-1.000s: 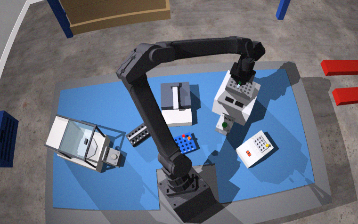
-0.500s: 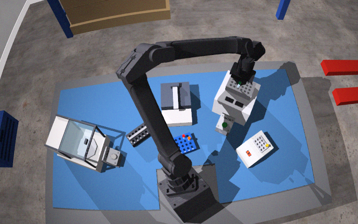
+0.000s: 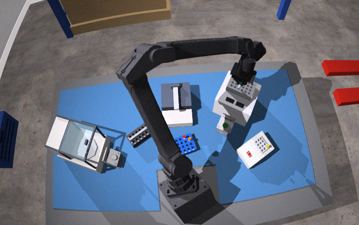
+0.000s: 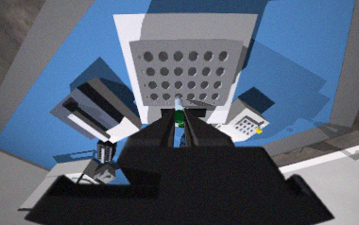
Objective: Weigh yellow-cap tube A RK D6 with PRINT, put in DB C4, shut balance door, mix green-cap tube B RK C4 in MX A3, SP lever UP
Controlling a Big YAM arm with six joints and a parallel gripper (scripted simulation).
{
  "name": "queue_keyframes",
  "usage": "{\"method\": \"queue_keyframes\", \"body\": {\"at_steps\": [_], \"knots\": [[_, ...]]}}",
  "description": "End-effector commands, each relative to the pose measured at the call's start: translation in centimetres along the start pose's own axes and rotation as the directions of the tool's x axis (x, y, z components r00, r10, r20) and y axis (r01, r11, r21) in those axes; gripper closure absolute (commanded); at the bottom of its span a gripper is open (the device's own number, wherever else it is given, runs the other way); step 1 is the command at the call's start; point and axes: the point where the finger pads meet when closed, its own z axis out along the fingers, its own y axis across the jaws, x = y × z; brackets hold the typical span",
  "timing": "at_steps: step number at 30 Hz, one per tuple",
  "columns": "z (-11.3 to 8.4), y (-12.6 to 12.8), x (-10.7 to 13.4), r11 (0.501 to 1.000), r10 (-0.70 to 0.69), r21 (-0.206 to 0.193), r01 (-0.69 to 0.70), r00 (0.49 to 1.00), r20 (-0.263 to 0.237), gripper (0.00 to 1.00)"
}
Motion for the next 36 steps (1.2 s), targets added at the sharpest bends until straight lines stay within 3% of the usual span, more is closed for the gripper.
{"method": "queue_keyframes", "body": {"at_steps": [1, 32, 36], "knots": [[-1.1, 0.2, -2.2, 1.000, -0.022, 0.018, 0.021, 0.999, 0.046, 0.91], [-1.4, 0.1, -2.4, 1.000, -0.023, 0.020, 0.022, 0.998, 0.051, 0.91], [0.4, 0.3, -1.2, 1.000, -0.013, 0.006, 0.013, 1.000, 0.015, 0.91]]}}
